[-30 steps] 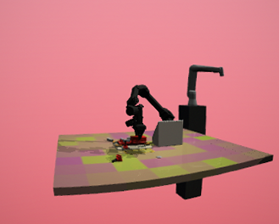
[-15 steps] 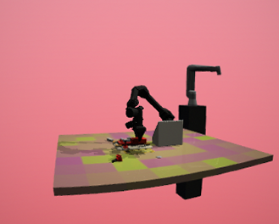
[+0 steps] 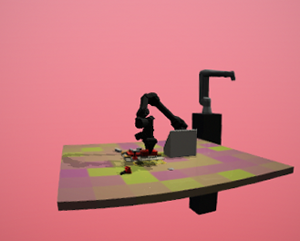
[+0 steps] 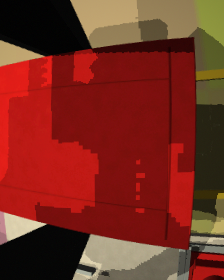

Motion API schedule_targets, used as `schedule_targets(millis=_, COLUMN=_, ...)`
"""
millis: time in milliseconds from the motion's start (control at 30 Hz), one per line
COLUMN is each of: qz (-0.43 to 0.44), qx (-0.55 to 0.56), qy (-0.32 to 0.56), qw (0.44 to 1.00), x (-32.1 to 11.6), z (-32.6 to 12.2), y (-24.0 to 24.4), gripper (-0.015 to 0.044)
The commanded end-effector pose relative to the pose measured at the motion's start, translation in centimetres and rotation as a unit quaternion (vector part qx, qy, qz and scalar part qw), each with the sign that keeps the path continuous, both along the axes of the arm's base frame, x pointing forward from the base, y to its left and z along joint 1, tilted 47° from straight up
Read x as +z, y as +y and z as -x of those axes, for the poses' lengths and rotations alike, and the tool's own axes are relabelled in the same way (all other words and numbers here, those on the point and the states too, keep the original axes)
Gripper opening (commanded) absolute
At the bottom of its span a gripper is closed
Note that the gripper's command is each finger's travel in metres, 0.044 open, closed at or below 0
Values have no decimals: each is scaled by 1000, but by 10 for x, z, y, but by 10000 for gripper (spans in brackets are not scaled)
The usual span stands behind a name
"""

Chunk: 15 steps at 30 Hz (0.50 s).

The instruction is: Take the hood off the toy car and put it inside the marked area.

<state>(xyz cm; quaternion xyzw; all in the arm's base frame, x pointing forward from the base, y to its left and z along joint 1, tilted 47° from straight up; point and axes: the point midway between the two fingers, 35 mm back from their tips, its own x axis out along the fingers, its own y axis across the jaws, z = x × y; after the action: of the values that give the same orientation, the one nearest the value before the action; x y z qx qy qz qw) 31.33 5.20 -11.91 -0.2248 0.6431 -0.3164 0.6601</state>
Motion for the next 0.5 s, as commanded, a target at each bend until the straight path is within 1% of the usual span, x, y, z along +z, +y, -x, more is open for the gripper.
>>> schedule_targets(millis=0, qz=3, qx=1, qy=5, qw=1000, x=-3, z=2, y=-4, gripper=0)
schedule_targets(millis=467, qz=3, qx=1, qy=5, qw=1000, x=-11, z=3, y=-12, gripper=0)
